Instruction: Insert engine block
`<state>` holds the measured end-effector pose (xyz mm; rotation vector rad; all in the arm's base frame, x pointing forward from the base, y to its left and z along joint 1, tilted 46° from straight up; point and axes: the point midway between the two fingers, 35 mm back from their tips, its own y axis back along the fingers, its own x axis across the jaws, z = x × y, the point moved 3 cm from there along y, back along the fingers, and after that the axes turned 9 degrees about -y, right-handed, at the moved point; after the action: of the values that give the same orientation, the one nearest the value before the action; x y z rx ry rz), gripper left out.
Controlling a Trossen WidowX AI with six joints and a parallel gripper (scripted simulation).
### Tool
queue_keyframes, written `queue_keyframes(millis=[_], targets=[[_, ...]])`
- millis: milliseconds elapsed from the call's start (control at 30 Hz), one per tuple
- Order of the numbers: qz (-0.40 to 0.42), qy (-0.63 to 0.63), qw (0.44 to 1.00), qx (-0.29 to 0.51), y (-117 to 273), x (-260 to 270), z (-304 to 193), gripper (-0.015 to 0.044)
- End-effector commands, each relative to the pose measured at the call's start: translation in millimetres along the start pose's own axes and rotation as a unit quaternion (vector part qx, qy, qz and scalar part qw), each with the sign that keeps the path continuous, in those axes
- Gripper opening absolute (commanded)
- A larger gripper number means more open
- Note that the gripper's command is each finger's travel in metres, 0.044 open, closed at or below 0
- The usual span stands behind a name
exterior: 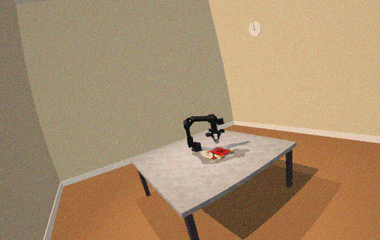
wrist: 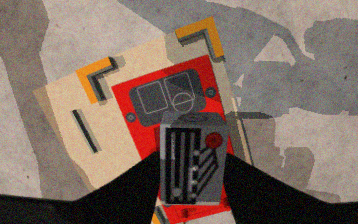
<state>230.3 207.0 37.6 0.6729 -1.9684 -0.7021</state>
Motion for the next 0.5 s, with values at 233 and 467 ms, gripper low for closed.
queue_keyframes(millis=[233, 467], targets=[[0.002, -0.002, 1.0, -0.002, 34.6, 3.0, 2.4, 0.0], [0.004, -0.001, 1.0, -0.002, 51.1, 6.2, 3.9, 0.0]])
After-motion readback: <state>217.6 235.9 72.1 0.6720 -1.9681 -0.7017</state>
